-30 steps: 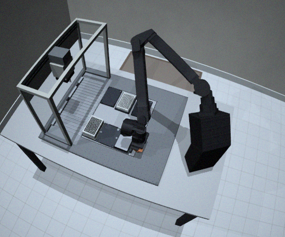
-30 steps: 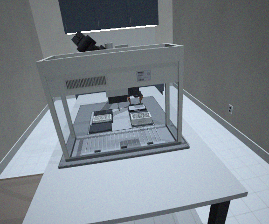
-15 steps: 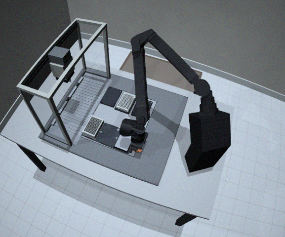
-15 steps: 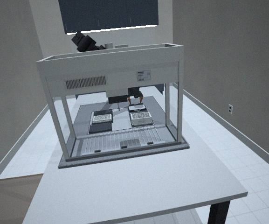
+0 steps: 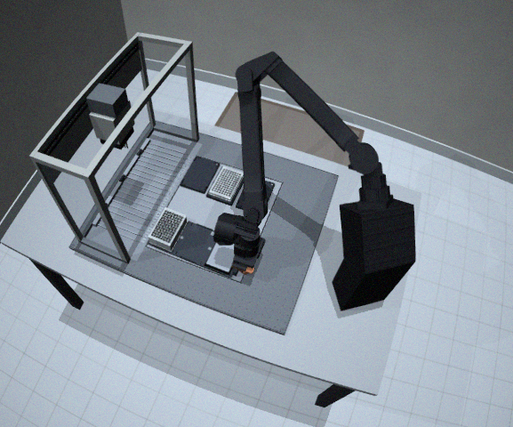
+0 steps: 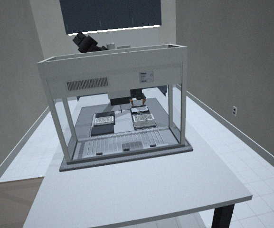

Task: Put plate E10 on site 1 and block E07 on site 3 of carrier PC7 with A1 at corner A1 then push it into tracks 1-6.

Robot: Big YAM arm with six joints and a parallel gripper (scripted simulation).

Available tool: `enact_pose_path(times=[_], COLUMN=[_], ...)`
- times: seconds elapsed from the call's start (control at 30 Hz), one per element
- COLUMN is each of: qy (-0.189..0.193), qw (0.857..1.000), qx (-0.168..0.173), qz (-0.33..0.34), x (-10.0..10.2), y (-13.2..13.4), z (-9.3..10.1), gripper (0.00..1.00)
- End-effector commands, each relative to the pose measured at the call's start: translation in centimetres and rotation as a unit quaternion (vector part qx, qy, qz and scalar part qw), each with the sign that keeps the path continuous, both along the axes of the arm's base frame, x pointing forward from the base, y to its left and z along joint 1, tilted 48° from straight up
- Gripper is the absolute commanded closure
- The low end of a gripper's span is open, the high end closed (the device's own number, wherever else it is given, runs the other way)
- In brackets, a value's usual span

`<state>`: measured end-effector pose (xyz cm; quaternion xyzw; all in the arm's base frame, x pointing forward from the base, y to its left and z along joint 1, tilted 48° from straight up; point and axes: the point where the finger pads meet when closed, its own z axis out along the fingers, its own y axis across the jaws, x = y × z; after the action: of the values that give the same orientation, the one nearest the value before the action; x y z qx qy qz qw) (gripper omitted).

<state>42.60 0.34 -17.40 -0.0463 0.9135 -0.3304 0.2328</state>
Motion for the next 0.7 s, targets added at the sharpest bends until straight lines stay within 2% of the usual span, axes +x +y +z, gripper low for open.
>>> enact_pose_path(times=[0.0,0.67], qy=[-0.008,-0.009], qw=[1.0,1.0], qx=[0.003,0.003], qz=[0.0,0.0], x=[1.02,1.7], y=[0.01,0.16], z=[0.96,1.33], gripper=[0.2,0.2])
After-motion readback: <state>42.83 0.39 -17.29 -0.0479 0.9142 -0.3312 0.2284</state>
